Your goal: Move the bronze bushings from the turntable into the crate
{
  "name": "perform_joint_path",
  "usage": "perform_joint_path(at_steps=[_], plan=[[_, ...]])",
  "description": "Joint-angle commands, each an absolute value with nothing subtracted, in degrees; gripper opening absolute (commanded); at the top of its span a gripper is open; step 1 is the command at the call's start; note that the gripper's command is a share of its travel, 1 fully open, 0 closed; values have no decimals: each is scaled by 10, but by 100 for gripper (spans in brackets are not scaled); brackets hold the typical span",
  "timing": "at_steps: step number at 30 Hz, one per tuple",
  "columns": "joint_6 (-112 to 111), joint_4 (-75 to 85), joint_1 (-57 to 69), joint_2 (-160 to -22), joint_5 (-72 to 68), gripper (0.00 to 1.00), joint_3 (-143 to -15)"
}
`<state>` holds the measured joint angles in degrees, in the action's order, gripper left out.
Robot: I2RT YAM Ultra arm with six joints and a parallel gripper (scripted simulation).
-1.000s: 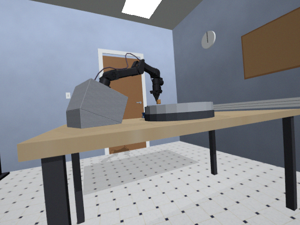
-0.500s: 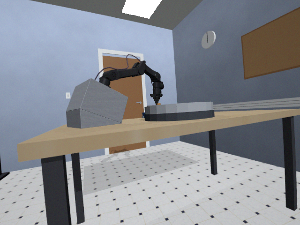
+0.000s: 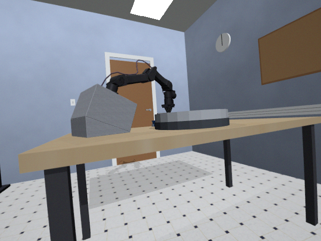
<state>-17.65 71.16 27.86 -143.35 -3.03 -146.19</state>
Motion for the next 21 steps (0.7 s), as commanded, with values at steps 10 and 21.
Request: perform_joint_path(at_steps=[10, 21], plan=[[-180, 707, 275, -1429, -25, 0, -1474], [-180, 707, 275, -1429, -25, 0, -1474]])
